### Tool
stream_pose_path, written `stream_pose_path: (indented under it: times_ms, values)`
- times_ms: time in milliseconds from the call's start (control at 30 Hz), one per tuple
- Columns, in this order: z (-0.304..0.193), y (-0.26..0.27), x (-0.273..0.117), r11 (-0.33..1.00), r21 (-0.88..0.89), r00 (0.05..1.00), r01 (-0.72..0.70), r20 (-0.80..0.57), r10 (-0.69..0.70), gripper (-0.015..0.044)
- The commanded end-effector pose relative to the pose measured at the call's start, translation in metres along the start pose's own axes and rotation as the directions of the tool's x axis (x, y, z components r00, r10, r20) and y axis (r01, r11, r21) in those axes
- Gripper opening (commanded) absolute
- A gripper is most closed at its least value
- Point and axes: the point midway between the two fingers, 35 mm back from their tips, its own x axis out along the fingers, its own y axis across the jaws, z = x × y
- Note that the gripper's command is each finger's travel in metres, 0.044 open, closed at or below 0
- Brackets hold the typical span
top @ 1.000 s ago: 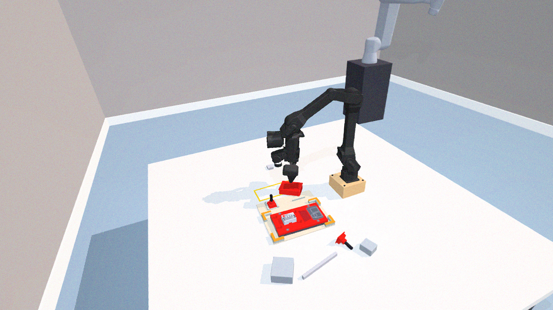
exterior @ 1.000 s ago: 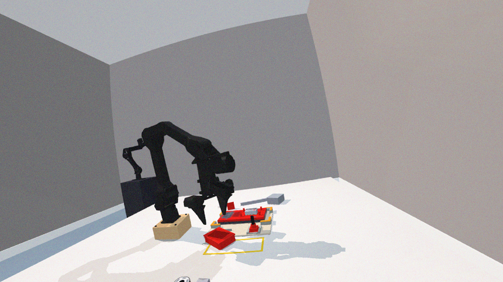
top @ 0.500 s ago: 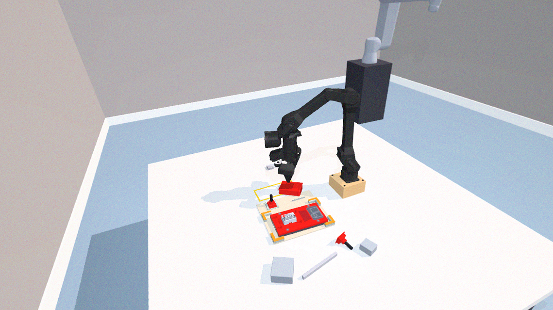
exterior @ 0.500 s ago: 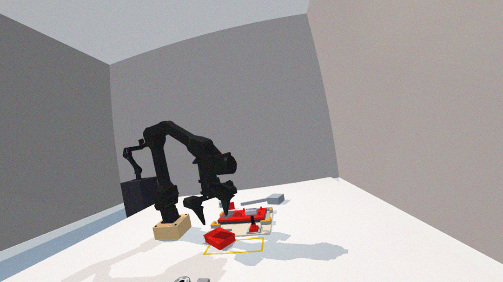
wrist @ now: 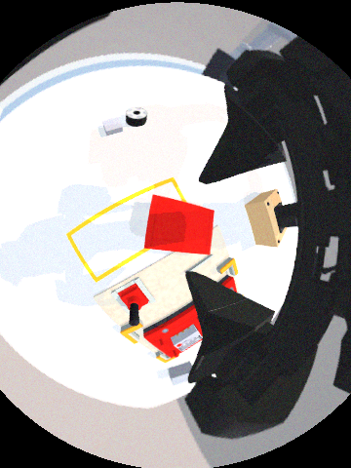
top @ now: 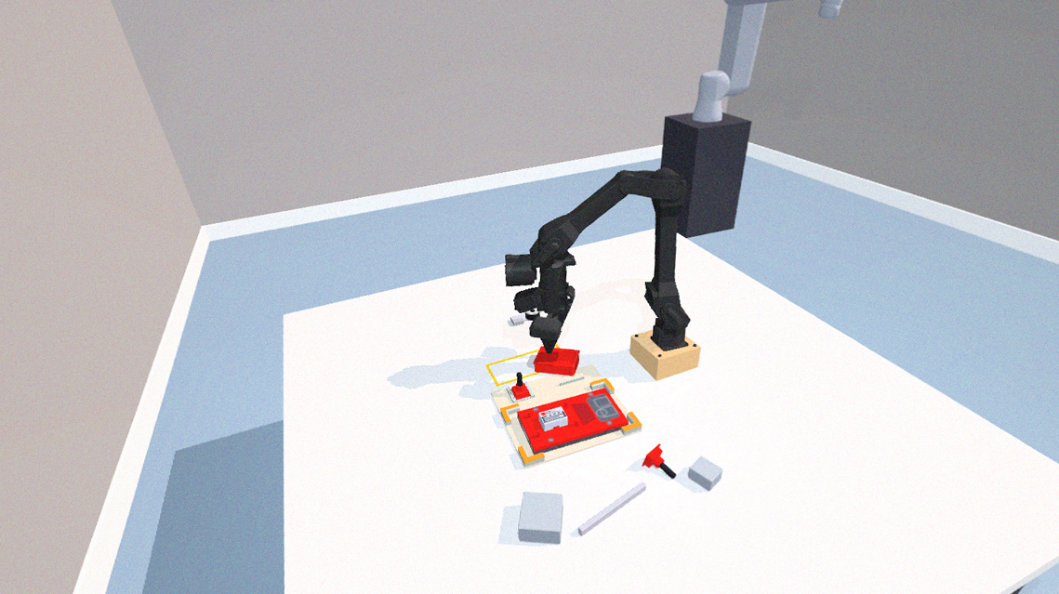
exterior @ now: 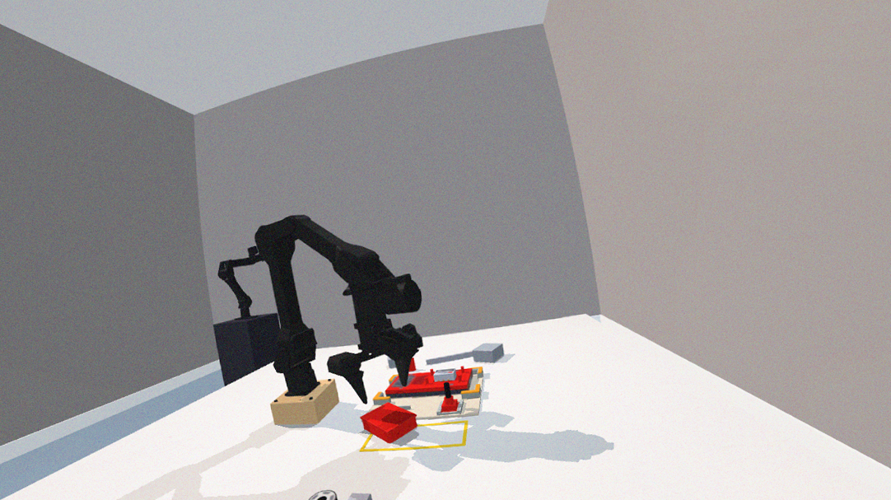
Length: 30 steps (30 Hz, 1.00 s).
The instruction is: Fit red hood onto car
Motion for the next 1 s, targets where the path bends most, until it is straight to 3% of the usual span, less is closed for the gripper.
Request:
stream_pose_path:
  times_ms: [0, 967]
  values:
    - [-0.003, 0.0, 0.009, 1.0, 0.002, 1.0, 0.001, -0.018, -0.001, 0.044]
    - [-0.005, 0.0, 0.037, 1.0, 0.002, 1.0, 0.001, -0.018, -0.001, 0.044]
